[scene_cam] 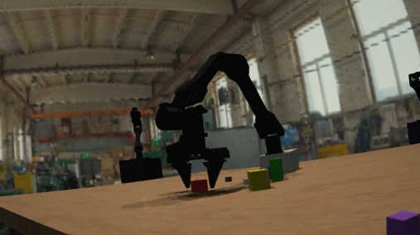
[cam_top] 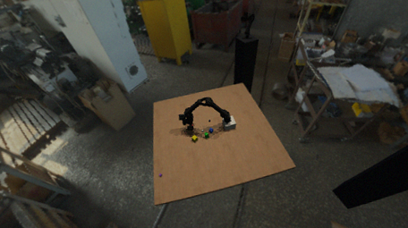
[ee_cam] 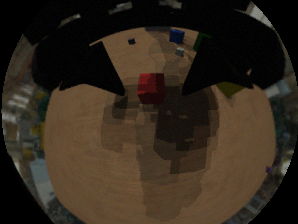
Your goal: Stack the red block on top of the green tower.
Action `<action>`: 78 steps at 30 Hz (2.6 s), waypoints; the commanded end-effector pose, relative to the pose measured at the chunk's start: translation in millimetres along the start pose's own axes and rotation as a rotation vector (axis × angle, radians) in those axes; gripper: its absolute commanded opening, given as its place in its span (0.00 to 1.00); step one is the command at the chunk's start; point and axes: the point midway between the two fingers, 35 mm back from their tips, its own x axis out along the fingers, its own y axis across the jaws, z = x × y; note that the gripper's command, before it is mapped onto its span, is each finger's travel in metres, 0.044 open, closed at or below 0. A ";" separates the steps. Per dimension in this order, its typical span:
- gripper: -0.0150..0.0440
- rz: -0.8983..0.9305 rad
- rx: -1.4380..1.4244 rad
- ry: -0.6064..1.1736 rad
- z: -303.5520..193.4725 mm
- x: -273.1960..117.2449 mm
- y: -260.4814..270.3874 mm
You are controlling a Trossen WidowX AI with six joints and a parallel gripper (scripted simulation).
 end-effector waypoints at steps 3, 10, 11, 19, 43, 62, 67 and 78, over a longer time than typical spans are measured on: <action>1.00 -0.004 0.004 0.002 -0.7 1.1 -0.7; 0.82 -0.004 0.004 0.002 -0.7 0.2 -0.7; 0.78 -0.004 0.004 0.002 -0.7 0.2 -0.7; 0.45 -0.004 0.004 0.002 -0.7 0.2 -0.7; 0.25 -0.004 0.004 0.002 0.5 -96.6 0.3; 0.25 -0.001 0.005 0.002 -16.6 -119.1 33.7; 0.25 0.002 0.006 0.004 -36.3 -120.9 60.9; 0.25 0.006 0.006 0.009 -87.9 -121.6 109.6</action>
